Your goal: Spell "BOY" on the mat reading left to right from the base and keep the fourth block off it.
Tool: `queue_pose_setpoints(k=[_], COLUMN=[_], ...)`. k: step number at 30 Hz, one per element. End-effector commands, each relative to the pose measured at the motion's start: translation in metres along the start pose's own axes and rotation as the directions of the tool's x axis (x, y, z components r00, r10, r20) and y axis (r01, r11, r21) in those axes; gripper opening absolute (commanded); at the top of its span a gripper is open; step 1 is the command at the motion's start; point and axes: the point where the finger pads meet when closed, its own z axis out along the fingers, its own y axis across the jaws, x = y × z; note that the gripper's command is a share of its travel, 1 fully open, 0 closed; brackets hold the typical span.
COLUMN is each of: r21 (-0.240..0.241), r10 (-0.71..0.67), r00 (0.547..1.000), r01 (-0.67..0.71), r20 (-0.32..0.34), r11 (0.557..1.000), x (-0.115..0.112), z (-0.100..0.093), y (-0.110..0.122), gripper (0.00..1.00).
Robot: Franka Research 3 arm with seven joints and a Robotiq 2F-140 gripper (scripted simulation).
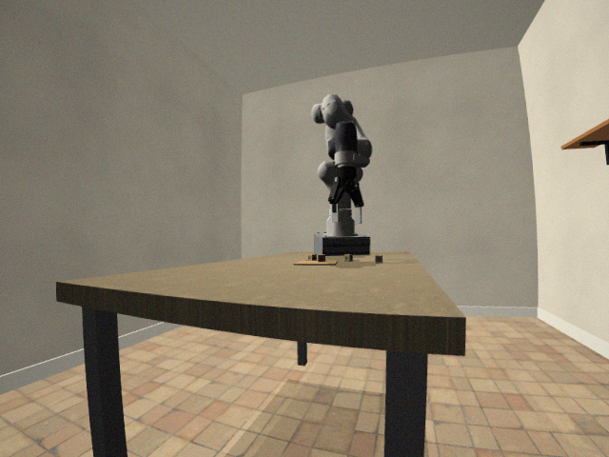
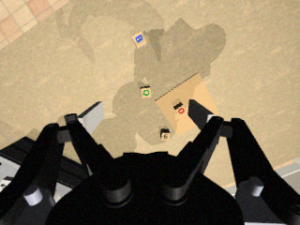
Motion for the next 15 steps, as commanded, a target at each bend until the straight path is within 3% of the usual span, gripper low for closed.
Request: queue_pose_setpoints(k=[1,15], r21=[-0.002,-0.006], r10=[0.139,0.33], r00=[0.99,0.944], r01=[-0.139,-0.33], r20=[-0.004,-0.007], r11=[0.99,0.944], x=[0.0009,0.0015], z=[-0.0006,-0.0012], y=[0.0017,0.0035], gripper=[1.0,1.0])
